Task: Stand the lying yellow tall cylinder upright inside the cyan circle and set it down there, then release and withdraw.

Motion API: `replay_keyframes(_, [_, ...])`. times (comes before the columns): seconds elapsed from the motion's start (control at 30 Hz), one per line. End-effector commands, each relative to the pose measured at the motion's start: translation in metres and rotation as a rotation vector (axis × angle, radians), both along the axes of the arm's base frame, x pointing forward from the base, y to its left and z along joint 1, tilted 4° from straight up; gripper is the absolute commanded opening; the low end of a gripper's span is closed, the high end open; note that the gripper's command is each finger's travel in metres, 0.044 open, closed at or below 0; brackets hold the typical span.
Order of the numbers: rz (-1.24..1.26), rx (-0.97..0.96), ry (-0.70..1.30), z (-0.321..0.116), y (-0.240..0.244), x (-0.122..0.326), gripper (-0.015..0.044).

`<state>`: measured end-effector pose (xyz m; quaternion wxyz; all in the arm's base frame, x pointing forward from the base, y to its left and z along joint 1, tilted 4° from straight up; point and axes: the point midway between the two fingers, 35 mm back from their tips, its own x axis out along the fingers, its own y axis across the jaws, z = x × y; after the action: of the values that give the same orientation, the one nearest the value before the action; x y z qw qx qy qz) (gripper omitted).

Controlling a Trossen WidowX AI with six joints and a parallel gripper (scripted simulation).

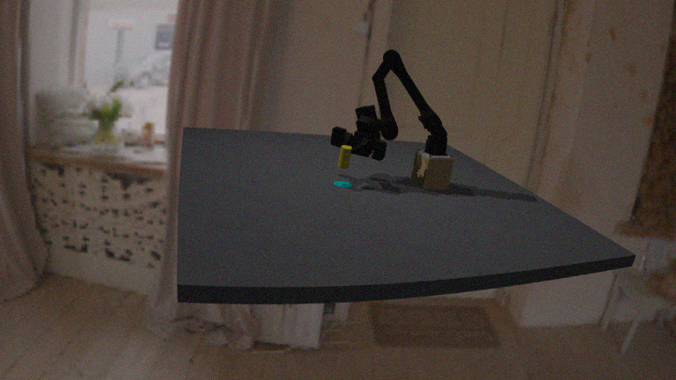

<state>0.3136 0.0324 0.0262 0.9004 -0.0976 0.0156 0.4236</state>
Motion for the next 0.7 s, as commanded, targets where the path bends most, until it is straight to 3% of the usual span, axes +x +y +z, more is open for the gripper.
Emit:
replay_keyframes(0.0, [0.012,-0.017,-0.013,-0.012,0.0,0.001,0.0105])
replay_keyframes(0.67, [0.035,-0.056,-0.016,-0.048,0.003,-0.003,0.0105])
